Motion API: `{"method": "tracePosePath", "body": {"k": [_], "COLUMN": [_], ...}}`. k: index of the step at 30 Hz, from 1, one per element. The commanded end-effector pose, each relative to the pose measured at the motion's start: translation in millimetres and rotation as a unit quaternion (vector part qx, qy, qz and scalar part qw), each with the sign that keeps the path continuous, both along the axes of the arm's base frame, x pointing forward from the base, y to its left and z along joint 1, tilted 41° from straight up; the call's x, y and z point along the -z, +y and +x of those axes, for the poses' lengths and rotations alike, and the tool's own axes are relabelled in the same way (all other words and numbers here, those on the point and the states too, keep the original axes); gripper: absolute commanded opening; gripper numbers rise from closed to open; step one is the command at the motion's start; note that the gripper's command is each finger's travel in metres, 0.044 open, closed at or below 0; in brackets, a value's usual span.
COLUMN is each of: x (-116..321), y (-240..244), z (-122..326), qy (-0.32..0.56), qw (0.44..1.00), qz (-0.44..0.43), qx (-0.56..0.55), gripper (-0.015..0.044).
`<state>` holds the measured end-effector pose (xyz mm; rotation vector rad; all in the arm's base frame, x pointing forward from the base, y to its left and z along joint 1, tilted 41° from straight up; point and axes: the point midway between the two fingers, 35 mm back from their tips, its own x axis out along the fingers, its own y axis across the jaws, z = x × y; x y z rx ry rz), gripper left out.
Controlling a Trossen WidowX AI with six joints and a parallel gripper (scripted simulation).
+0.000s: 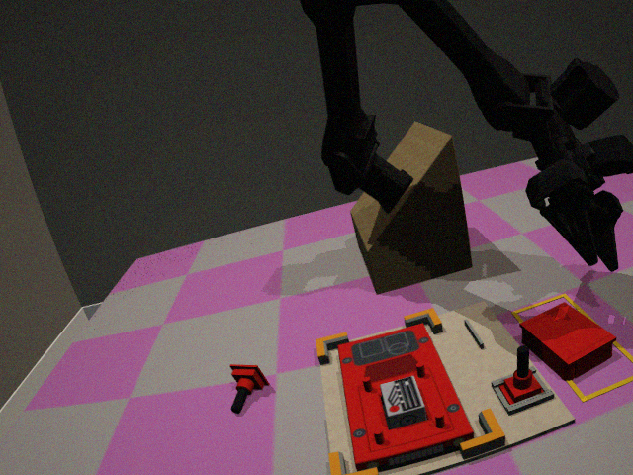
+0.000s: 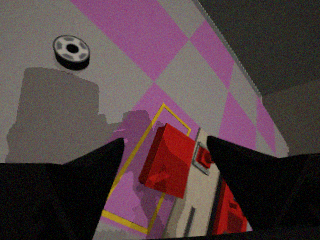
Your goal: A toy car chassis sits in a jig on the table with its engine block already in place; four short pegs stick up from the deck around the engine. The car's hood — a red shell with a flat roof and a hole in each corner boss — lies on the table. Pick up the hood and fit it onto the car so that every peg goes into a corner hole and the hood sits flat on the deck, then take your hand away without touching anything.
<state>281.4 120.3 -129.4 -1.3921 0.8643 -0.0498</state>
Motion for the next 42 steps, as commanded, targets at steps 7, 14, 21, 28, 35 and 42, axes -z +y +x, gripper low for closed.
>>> {"method": "tracePosePath", "body": {"k": [7,14,21,28,35,42], "x": [-21.8,-49.1,-49.1,-47.8,-42.8,-37.6], "y": [-27.2,-42.6,-42.6,-43.6,-47.7,-52.0], "z": [35.6,35.2,35.2,35.4,35.9,36.2], "qy": [0.077,0.089,0.089,0.089,0.089,0.089], "qw": [0.941,0.887,0.887,0.887,0.887,0.887], "qz": [0.128,0.147,0.147,0.147,0.147,0.147], "qx": [0.302,0.428,0.428,0.428,0.428,0.428], "gripper": [0.044,0.044,0.044,0.044,0.044,0.044]}}
